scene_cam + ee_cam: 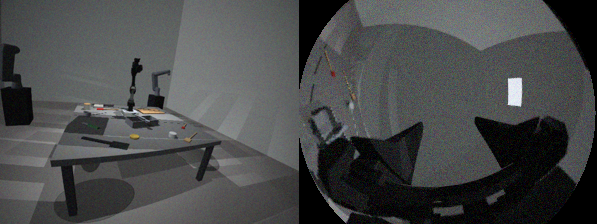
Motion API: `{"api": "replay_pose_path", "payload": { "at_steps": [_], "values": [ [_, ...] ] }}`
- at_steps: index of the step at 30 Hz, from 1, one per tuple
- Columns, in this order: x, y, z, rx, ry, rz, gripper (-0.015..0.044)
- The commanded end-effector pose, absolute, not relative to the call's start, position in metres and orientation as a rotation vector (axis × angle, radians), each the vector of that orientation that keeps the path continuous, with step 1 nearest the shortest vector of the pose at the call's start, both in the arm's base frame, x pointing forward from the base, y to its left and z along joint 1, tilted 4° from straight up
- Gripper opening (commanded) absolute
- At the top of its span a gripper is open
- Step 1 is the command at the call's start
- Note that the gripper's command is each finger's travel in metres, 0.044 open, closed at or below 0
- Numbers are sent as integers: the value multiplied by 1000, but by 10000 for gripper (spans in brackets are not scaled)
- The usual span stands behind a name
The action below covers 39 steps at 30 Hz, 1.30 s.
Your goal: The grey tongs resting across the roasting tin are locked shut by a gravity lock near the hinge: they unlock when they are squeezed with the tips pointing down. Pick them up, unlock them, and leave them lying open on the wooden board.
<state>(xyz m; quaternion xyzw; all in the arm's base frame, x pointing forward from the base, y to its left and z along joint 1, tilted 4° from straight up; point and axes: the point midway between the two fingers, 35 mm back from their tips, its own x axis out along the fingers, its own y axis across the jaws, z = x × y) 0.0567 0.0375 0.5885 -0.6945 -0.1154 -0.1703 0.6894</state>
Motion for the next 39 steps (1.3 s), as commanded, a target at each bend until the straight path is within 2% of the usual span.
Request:
{"api": "replay_pose_path", "payload": {
  "at_steps": [1, 5, 6, 20, 25, 31, 39],
  "values": [
    [59, 36, 588, -1548, -258, -374, 374],
    [77, 25, 583, -1433, -225, -321, 269],
    [86, 20, 580, -1380, -206, -300, 260],
    [178, -33, 536, -846, 9, -126, 260],
    [238, -65, 487, -395, 211, -77, 260],
    [286, -86, 429, 33, 401, -92, 260],
    [340, -110, 316, 936, 783, -369, 260]
  ]
}}
